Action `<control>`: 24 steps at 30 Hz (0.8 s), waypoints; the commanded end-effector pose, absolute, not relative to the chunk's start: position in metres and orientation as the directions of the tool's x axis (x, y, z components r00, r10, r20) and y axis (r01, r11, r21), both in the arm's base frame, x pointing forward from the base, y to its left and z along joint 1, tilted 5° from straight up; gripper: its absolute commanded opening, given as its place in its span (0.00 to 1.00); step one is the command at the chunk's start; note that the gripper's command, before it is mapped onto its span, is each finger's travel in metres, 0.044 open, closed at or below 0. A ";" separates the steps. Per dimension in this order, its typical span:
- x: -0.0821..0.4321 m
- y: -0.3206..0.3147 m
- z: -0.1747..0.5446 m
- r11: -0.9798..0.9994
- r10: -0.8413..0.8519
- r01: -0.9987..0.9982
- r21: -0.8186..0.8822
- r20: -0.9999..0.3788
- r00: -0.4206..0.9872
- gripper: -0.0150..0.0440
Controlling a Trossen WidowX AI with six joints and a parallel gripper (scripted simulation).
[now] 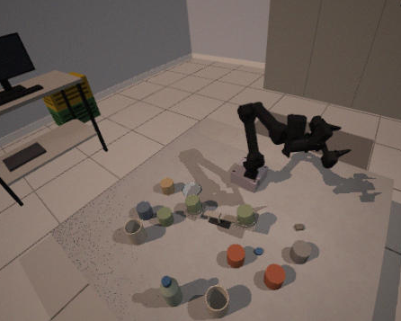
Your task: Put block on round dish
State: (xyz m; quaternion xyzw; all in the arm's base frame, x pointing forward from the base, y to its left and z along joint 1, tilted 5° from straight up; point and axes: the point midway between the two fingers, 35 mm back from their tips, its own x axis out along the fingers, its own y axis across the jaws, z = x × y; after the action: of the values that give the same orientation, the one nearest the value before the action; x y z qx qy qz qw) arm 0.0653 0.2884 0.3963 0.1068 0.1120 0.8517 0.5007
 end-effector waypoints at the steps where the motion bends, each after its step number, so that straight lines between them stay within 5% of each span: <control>1: 0.098 0.279 0.386 -0.345 0.937 -0.892 0.290 0.045 -0.348 1.00; 24: 0.234 0.155 0.322 0.416 0.907 -0.884 0.215 -0.164 0.387 1.00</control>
State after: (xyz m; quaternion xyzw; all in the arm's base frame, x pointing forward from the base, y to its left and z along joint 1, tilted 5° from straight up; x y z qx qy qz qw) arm 0.2226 0.1772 0.3331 0.0560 0.1199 0.5813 0.8029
